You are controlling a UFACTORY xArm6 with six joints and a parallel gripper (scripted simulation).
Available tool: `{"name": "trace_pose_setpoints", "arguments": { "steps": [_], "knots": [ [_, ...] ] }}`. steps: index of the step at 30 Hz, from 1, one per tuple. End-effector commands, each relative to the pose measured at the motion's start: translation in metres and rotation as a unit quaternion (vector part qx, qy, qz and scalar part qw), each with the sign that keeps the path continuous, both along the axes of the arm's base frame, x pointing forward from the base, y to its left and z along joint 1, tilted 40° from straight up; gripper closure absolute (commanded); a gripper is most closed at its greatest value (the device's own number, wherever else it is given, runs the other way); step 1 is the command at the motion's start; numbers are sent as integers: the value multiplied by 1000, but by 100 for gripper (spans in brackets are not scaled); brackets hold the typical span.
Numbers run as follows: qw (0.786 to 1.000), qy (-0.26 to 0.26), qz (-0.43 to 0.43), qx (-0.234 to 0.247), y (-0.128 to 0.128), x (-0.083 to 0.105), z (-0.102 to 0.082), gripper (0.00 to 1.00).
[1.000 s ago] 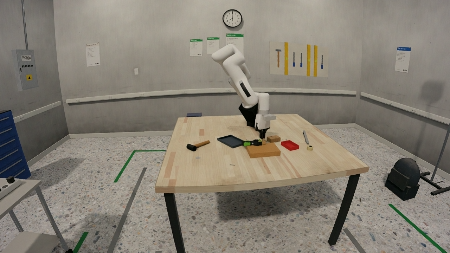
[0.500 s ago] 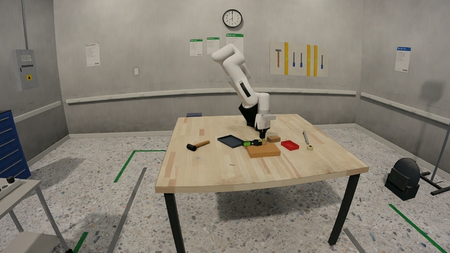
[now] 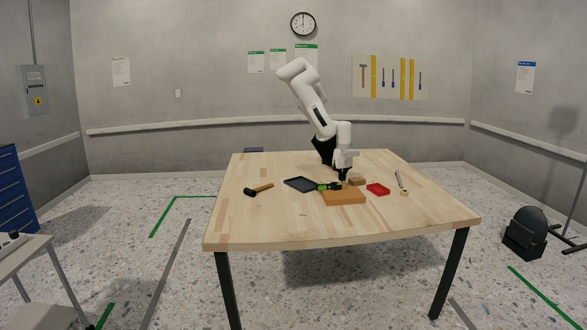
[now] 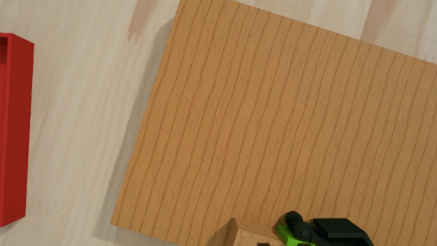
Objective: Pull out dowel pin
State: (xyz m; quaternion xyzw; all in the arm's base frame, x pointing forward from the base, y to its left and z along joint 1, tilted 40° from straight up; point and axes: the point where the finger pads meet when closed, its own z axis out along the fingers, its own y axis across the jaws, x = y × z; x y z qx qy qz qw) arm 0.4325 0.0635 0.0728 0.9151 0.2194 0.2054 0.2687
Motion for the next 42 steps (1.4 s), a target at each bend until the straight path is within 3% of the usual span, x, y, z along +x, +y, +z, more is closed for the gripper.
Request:
{"name": "trace_pose_setpoints", "arguments": {
  "steps": [1,42],
  "knots": [
    [1000,-4,-4,4,1,1,1,100],
    [999,-15,-26,17,1,1,1,100]
  ]
}}
